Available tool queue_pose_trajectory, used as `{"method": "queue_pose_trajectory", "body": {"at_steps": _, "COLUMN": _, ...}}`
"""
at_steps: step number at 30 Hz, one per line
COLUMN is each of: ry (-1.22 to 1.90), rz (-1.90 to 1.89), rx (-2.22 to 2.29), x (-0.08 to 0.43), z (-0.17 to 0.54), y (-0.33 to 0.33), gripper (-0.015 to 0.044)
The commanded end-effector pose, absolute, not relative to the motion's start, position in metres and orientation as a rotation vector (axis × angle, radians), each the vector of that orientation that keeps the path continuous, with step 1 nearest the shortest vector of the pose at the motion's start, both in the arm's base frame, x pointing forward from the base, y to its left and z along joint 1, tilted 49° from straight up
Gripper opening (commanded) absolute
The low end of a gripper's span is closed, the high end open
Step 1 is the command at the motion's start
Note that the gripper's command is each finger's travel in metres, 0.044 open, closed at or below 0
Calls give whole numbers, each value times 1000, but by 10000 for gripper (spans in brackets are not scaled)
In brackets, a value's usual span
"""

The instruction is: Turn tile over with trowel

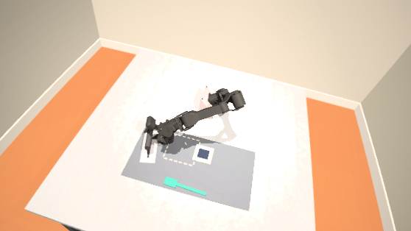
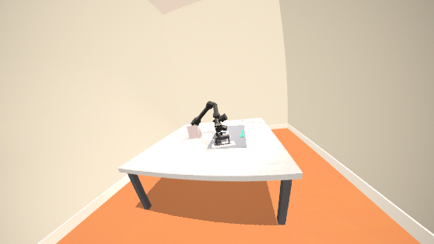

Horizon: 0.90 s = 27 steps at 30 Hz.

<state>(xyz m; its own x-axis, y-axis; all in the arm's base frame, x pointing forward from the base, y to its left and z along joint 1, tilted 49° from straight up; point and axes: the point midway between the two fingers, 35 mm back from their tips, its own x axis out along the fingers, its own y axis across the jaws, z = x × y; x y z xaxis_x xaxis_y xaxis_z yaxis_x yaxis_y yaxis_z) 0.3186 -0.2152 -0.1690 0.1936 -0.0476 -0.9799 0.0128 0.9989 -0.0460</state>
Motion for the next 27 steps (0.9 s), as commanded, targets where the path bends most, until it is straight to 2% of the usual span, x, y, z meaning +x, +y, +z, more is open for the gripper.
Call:
{"method": "queue_pose_trajectory", "body": {"at_steps": 1, "ry": 1369, "rz": -40, "rx": -28, "x": 322, "z": -175, "y": -215, "gripper": 300}}
{"method": "queue_pose_trajectory", "body": {"at_steps": 14, "ry": 1368, "rz": -40, "rx": -29, "x": 325, "z": -194, "y": -215, "gripper": 300}}
{"method": "queue_pose_trajectory", "body": {"at_steps": 20, "ry": 1368, "rz": -40, "rx": -29, "x": 325, "z": -194, "y": -215, "gripper": 142}}
{"method": "queue_pose_trajectory", "body": {"at_steps": 27, "ry": 1368, "rz": -40, "rx": -29, "x": 325, "z": -194, "y": -215, "gripper": 96}}
